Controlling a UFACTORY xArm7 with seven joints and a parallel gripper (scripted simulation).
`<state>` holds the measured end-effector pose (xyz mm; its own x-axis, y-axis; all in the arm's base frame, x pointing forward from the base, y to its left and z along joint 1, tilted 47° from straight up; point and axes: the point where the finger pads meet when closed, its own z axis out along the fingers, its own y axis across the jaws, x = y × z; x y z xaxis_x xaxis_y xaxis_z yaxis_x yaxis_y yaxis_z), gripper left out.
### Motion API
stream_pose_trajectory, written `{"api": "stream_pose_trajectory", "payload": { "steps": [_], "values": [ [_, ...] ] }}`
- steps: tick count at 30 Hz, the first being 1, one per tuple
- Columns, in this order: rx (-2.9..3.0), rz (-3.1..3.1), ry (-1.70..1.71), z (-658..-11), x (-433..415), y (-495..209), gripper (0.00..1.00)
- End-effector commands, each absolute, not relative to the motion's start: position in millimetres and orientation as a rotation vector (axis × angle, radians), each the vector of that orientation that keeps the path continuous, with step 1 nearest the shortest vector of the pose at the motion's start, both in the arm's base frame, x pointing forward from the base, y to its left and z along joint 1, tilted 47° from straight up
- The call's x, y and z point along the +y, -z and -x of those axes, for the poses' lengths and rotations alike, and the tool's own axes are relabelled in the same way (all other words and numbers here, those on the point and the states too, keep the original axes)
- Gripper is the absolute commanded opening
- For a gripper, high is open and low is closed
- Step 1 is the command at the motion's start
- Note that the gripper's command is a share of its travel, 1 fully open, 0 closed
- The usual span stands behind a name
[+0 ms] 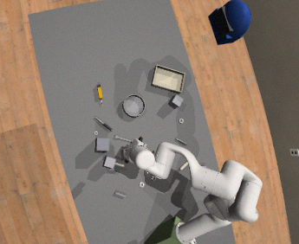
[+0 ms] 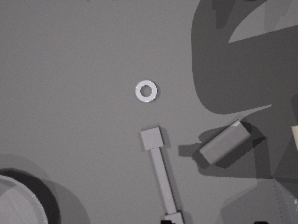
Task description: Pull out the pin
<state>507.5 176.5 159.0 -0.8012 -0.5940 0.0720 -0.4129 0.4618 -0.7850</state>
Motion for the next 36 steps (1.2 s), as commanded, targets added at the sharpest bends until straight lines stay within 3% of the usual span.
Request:
{"api": "stream_pose_trajectory", "payload": {
  "steps": [1, 36],
  "values": [
    [2.449, 0.753, 1.277, -513.8, 164.8, -198.4, 0.43],
    [2.203, 0.677, 1.518, -536.5, 117.8, -306.6, 0.43]
  ]
}}
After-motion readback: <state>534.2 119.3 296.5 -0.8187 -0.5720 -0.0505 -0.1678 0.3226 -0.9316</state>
